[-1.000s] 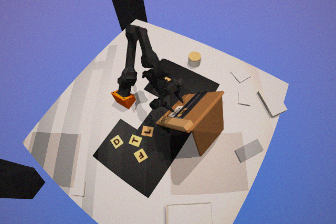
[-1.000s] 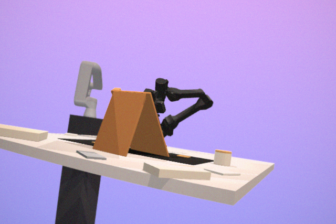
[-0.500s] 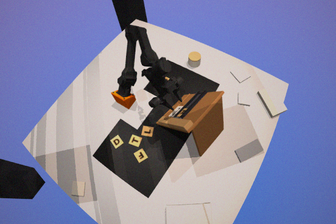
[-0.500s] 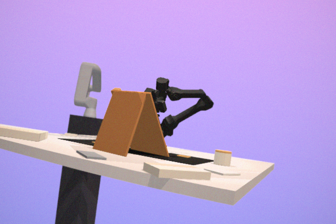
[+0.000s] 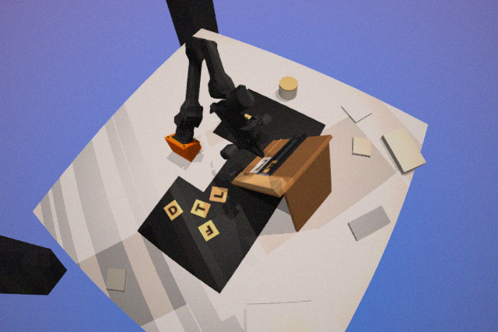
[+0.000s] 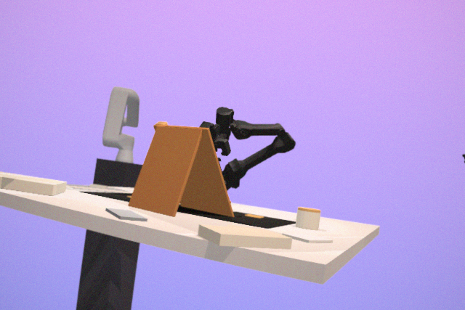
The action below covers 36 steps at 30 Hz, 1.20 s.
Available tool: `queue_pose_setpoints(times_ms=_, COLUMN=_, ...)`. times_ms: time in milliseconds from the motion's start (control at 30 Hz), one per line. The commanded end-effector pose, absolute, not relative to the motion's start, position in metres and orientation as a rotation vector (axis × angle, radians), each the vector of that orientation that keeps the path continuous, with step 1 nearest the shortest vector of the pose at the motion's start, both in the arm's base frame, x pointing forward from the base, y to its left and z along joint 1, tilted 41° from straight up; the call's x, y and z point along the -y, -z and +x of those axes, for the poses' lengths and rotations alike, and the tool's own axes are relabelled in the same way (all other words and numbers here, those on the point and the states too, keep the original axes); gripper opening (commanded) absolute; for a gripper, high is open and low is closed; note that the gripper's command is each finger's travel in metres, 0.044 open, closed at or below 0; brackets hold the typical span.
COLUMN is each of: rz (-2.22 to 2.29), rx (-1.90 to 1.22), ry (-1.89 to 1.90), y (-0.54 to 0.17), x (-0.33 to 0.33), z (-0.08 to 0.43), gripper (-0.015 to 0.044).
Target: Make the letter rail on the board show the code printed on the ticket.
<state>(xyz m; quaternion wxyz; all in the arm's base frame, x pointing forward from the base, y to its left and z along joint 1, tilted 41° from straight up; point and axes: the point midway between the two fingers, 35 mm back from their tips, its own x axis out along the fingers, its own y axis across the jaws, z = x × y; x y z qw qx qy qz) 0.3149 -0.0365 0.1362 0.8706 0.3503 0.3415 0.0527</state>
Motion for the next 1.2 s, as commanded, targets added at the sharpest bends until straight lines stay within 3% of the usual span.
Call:
queue_pose_setpoints(times_ms=0, rz=0.732, rx=-0.714, ry=-0.110, y=-0.136, x=0.037, z=0.315, gripper=0.0000)
queue_pose_setpoints(times_ms=733, rz=0.681, rx=-1.351, ry=-0.369, y=-0.161, x=0.017, z=0.348, gripper=0.0000)
queue_pose_setpoints(times_ms=1167, rz=0.682, rx=-1.370, ry=-0.382, y=-0.160, x=0.017, z=0.348, gripper=0.0000)
